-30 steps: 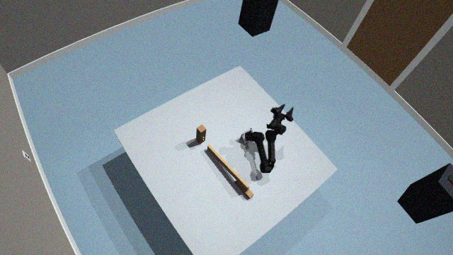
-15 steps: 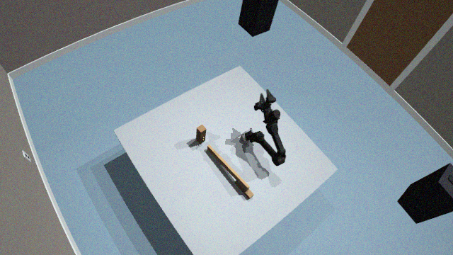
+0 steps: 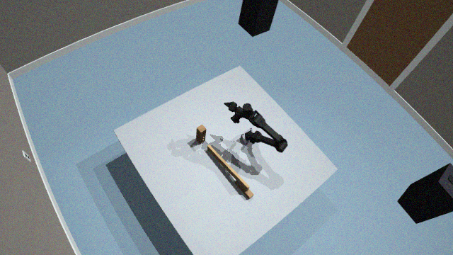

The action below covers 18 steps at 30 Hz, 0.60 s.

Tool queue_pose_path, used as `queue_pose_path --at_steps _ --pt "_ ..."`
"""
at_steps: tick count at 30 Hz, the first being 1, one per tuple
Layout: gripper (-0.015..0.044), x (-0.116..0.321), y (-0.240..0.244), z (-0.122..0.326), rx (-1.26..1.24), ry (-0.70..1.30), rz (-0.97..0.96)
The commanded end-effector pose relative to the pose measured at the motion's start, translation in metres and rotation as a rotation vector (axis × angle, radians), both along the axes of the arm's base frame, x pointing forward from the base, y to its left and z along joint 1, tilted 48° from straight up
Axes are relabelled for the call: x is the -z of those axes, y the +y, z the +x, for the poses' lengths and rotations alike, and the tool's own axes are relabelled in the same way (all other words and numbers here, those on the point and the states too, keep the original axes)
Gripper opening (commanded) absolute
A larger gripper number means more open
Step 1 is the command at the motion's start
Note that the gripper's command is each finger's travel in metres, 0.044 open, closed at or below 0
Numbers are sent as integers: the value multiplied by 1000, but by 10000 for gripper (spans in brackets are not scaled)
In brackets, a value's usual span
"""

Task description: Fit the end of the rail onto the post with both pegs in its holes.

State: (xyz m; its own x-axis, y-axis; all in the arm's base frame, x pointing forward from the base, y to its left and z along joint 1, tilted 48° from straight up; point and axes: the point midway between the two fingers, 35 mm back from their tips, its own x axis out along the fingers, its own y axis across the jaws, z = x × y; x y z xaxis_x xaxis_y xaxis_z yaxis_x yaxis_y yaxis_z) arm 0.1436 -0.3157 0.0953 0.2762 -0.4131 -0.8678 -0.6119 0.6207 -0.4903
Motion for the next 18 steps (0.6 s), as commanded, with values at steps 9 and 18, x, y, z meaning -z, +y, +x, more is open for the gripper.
queue_pose_path --at_steps 9,18 --pt "440 46 105 112 -572 46 463" --pt "440 64 242 169 -1011 110 958"
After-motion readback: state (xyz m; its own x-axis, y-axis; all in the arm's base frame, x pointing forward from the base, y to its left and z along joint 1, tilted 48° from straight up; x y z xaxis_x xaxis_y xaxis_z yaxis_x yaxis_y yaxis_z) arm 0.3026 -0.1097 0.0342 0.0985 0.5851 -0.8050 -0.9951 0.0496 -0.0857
